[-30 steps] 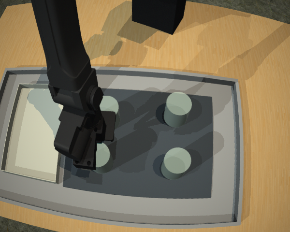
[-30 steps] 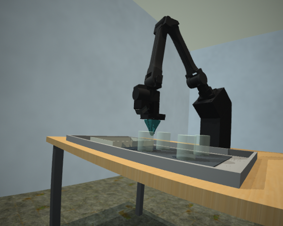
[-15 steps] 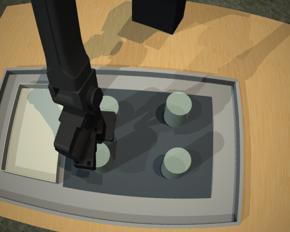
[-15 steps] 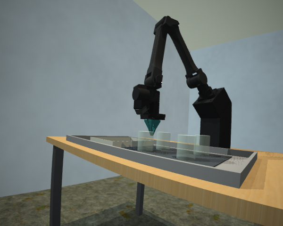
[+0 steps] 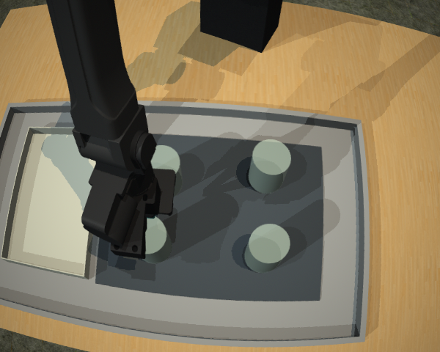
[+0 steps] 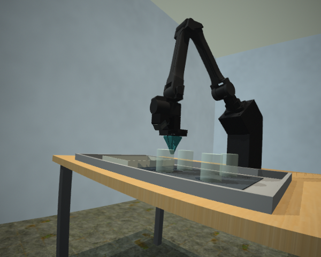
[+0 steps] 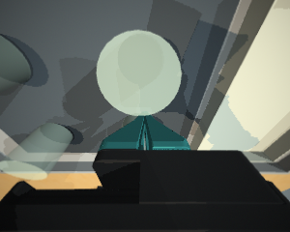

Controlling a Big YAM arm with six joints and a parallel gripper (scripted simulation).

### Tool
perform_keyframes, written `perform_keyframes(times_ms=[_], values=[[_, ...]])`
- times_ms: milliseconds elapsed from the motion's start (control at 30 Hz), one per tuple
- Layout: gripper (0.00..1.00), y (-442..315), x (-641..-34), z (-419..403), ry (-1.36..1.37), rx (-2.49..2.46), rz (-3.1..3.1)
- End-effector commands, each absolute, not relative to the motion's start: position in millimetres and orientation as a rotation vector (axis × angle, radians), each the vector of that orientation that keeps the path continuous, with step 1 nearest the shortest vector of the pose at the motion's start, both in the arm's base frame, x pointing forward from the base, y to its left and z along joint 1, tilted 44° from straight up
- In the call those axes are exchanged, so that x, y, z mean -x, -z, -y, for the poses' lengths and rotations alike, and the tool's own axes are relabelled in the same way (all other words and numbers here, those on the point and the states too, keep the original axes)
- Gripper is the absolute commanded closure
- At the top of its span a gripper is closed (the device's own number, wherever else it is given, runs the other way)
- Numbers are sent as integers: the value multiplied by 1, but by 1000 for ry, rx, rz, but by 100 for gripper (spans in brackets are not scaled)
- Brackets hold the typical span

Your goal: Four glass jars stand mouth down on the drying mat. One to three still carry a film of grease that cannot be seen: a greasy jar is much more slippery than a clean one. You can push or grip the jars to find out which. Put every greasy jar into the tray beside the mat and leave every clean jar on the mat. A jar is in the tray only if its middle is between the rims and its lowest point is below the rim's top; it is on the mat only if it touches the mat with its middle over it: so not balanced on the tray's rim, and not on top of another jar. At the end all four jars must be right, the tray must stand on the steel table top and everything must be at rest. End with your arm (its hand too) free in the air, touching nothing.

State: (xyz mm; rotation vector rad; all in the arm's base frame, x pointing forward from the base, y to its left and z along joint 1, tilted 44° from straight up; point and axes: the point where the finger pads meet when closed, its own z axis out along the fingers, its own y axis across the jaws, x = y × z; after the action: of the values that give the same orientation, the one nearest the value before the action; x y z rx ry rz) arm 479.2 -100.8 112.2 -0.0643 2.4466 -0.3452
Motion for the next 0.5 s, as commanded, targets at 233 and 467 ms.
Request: perform_keyframes(times_ms=[233,467], values=[[100,-125,-507,97,340,63,-2409],[100,-126,-507,97,340,63,-2409]])
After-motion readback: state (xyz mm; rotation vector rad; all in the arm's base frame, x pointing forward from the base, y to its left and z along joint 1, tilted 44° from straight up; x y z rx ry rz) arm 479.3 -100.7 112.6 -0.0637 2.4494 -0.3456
